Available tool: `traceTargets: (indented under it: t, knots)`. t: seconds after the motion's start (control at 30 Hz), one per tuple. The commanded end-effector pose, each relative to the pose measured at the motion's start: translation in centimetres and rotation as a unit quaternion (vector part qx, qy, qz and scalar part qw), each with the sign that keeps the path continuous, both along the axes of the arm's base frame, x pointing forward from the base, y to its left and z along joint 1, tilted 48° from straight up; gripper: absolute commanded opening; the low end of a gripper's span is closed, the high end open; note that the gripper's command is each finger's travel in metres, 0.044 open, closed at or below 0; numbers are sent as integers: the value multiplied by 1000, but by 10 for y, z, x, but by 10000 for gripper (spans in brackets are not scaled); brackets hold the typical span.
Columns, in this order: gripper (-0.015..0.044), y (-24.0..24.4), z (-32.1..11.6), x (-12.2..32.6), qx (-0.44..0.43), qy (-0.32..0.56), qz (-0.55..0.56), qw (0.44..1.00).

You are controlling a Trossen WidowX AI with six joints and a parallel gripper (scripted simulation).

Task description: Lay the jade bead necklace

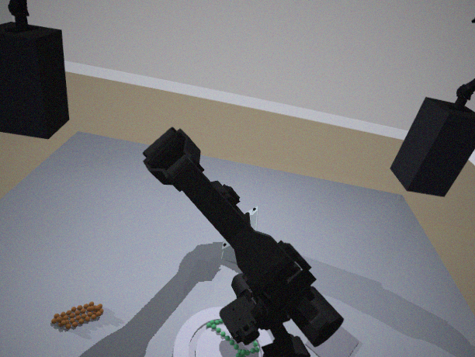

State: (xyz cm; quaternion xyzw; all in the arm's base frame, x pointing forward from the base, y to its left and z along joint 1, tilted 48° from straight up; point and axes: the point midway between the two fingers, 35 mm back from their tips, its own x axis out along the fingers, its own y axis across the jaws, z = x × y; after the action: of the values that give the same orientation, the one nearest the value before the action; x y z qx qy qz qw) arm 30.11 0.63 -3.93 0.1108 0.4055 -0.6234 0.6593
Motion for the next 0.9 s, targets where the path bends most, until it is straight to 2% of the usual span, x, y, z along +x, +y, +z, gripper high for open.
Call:
traceTargets:
  t: [0.0,0.07,0.87]
  knots:
    - [151,4,7,2,5,6,9,1000]
    - [120,1,4,2,5,6,9,1000]
    - [120,-21,-17,-1,4,5,9,1000]
